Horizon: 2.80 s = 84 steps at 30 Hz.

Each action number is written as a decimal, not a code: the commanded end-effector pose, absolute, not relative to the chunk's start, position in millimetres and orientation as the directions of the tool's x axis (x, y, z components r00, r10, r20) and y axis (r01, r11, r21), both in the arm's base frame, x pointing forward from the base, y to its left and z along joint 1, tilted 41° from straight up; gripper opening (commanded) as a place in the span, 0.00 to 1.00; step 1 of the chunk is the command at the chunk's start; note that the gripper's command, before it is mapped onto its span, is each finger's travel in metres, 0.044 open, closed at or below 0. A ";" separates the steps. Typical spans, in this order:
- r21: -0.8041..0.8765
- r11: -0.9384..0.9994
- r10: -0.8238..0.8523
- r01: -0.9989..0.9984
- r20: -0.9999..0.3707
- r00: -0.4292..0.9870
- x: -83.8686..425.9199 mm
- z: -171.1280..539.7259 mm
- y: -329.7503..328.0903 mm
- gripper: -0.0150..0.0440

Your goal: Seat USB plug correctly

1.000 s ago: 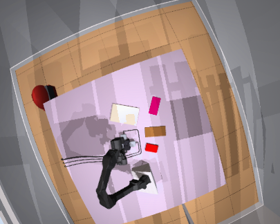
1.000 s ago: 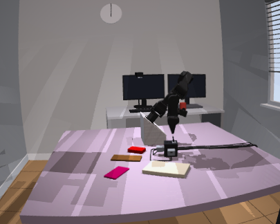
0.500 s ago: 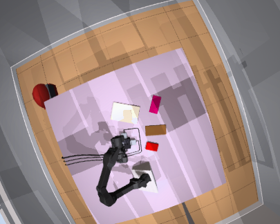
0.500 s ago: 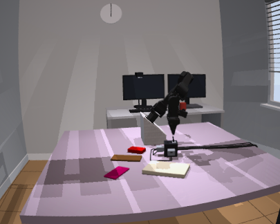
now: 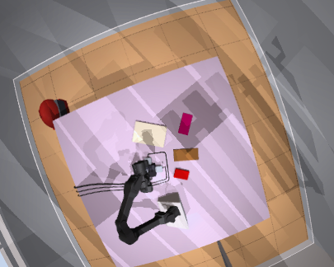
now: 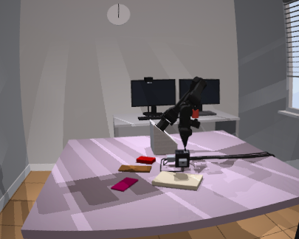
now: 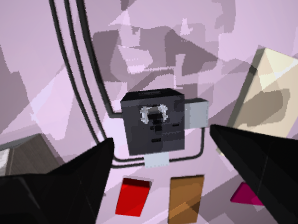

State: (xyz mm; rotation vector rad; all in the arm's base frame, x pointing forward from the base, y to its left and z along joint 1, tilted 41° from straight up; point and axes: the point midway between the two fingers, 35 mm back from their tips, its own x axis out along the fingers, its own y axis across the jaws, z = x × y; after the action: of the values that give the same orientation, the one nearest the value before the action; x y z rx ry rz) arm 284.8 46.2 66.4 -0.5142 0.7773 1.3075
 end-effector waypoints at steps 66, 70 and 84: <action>0.092 0.206 0.654 -0.974 -0.753 0.067 283.7 67.3 45.5 0.25; 0.092 0.206 0.654 -0.974 -0.754 0.067 283.6 69.3 43.7 0.25; 0.092 0.206 0.654 -0.974 -0.754 0.067 283.0 76.2 37.5 0.25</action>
State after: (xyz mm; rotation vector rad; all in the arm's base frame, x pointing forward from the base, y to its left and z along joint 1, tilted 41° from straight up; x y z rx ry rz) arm 282.4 39.5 74.3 -0.5037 0.7809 1.3106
